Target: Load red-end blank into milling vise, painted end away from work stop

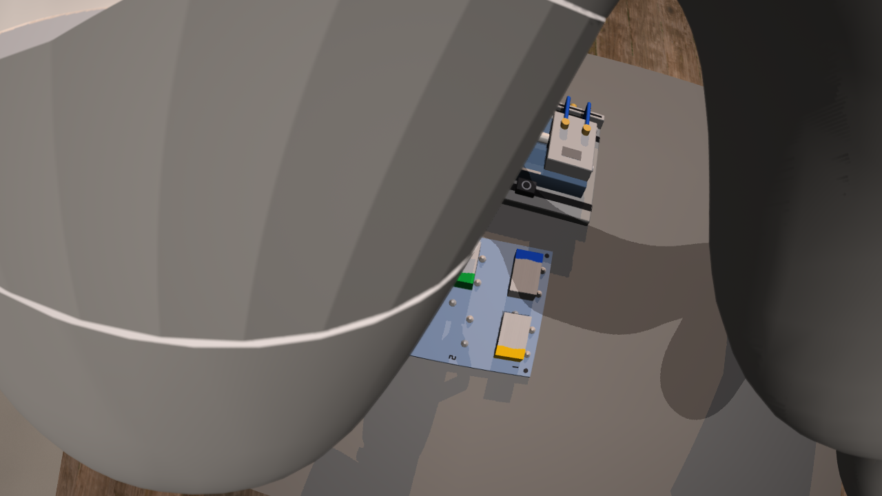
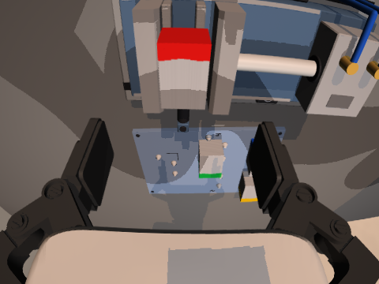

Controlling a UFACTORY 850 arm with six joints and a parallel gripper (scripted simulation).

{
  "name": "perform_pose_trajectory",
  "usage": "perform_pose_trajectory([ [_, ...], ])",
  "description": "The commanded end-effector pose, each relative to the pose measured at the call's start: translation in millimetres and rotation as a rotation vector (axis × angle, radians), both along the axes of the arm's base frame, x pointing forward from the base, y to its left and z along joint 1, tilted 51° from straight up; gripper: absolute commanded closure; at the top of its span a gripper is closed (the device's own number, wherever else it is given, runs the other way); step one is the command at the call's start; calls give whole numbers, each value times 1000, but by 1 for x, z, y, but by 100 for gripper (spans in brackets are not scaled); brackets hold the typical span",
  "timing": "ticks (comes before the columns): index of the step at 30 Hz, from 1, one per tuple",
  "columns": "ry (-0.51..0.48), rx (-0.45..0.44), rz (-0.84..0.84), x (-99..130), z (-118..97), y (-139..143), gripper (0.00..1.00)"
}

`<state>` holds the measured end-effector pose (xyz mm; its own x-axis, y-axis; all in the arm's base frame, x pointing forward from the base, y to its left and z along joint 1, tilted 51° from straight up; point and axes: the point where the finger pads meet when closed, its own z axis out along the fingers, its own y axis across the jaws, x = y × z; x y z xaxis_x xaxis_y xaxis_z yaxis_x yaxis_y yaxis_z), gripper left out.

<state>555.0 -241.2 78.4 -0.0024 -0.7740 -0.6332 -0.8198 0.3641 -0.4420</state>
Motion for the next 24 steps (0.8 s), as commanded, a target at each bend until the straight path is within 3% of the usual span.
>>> perform_pose_trajectory([
  [1, 0, 0, 0, -6, 7, -6, 0],
  [6, 0, 0, 0, -6, 7, -6, 0],
  [16, 0, 0, 0, -28, 31, -26, 0],
  [24, 0, 0, 0, -27, 31, -25, 0],
])
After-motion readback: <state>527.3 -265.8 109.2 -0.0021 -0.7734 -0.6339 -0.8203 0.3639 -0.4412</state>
